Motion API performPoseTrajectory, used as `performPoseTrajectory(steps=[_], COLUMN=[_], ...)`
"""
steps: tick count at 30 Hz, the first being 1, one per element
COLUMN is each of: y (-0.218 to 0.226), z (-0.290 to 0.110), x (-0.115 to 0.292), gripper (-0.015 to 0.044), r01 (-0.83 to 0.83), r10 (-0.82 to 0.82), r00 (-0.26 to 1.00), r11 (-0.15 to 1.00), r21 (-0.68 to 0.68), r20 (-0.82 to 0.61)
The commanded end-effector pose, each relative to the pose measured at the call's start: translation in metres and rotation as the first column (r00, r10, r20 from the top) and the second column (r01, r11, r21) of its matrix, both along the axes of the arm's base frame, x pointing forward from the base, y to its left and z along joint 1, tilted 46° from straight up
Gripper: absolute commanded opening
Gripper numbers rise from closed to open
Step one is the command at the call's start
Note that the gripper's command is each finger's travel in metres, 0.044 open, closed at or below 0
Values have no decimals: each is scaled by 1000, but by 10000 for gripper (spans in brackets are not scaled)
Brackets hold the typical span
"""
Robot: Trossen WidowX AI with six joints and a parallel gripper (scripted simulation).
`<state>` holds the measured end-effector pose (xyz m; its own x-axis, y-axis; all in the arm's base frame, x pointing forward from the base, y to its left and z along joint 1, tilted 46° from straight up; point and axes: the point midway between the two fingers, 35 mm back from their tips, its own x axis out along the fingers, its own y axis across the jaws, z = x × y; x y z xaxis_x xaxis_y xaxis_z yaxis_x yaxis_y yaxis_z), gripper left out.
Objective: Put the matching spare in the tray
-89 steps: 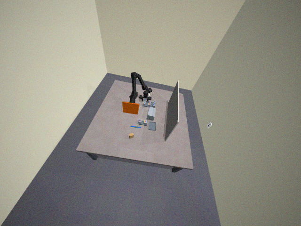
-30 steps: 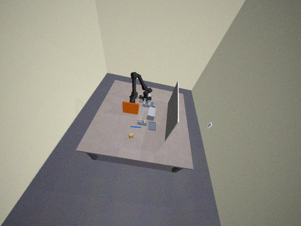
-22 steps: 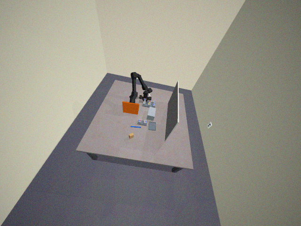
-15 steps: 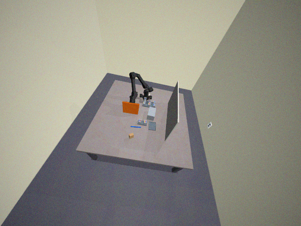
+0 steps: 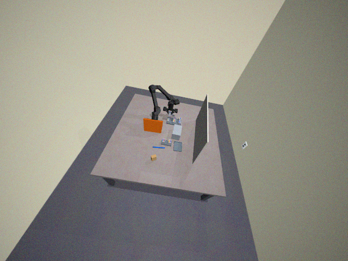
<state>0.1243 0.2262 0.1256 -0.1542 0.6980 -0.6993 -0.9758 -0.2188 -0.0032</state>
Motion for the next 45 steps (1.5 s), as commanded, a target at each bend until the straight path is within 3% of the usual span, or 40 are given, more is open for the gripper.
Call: performPoseTrajectory(steps=[1, 9, 25, 32, 45], y=[0, -3, -55, -57, -66], z=[6, 4, 50, 52, 42], x=[0, 1, 5, 5, 59], gripper=[0, 0, 0, 0, 0], r01=[-6, 0, -6, -6, 17], r10=[6, 0, 6, 6, -16], r00=[1000, 1000, 1000, 1000, 999], r11=[1000, 1000, 1000, 1000, 999], r21=[14, 2, 8, 10, -29], r20=[14, 5, 14, 14, 28])
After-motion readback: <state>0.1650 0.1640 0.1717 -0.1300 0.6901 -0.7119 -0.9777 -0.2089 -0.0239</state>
